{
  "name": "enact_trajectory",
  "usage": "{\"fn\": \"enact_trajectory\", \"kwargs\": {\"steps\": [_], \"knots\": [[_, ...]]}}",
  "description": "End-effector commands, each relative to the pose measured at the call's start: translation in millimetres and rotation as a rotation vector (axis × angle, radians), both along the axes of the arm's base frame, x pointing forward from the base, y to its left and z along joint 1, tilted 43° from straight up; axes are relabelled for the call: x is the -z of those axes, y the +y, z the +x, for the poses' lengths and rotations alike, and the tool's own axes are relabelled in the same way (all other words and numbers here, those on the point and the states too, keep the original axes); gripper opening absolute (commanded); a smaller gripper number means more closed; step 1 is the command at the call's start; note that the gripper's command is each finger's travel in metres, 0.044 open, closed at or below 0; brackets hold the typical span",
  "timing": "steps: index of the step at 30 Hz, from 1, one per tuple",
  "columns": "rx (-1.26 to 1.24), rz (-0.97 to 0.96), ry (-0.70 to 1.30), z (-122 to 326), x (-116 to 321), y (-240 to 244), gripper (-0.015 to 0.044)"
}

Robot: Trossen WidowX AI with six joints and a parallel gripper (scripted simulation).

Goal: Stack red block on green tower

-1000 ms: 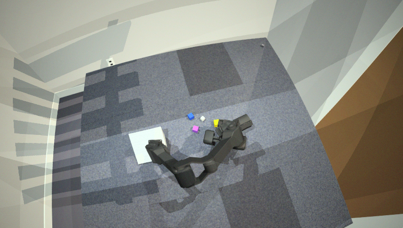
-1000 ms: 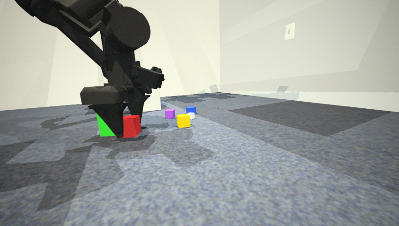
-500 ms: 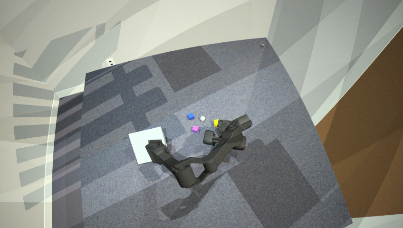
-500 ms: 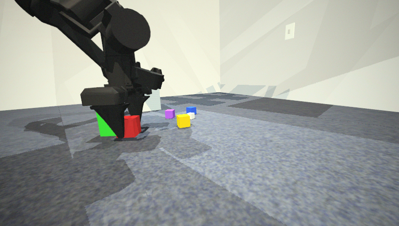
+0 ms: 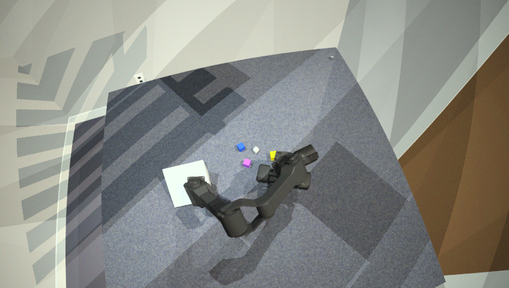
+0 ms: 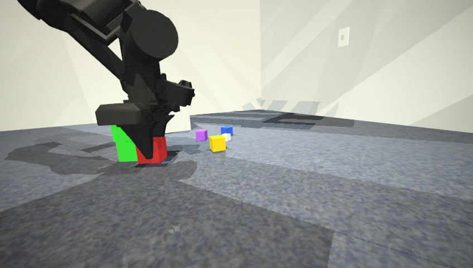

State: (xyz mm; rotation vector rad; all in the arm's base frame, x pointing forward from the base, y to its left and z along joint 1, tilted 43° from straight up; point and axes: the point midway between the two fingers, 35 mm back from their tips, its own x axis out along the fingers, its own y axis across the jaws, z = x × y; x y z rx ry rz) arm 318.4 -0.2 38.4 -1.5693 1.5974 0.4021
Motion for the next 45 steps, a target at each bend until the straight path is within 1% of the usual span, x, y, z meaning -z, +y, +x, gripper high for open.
{"fn": "enact_trajectory", "kwargs": {"steps": [1, 2, 7, 23, 29, 38, 45], "knots": [[-0.001, -0.004, 0.002, -0.2, -0.3, -0.5, 0.0137], [-0.001, -0.004, 0.002, -0.2, -0.3, -0.5, 0.013], [-0.001, -0.002, 0.002, -1.5, -9.6, 8.7, 0.0], [-0.001, 0.001, 0.005, -12.6, -68.9, 63.5, 0.0], [-0.001, 0.001, 0.005, -15.6, -84.5, 77.7, 0.0], [-0.001, 0.001, 0.005, -15.6, -85.4, 77.8, 0.0], [-0.001, 0.0, 0.007, -32.4, -101.0, 57.8, 0.0]]}}
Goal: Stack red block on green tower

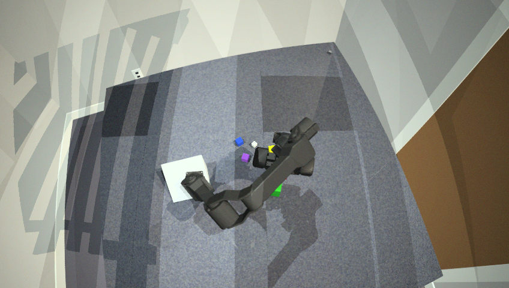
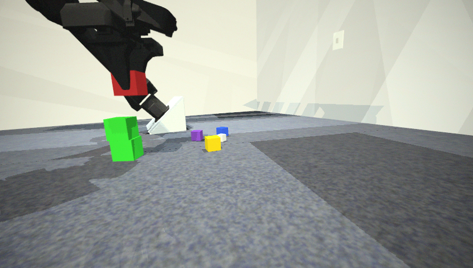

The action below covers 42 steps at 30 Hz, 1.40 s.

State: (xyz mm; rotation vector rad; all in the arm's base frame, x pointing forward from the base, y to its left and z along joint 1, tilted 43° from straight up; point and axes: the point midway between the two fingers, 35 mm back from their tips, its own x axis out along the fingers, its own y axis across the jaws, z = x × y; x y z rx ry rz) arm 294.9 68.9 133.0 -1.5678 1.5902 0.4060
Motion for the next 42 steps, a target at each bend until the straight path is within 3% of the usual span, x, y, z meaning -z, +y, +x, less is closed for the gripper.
{"fn": "enact_trajectory", "kwargs": {"steps": [1, 9, 24, 42], "knots": [[0.002, -0.006, 0.01, -11.7, -8.5, -14.4, 0.0], [0.002, -0.007, 0.01, -21.5, -15.0, -25.6, 0.0], [0.002, -0.008, 0.009, -14.9, 12.5, -48.9, 0.0], [0.002, -0.008, 0.009, -14.9, 12.9, -49.4, 0.0]]}}
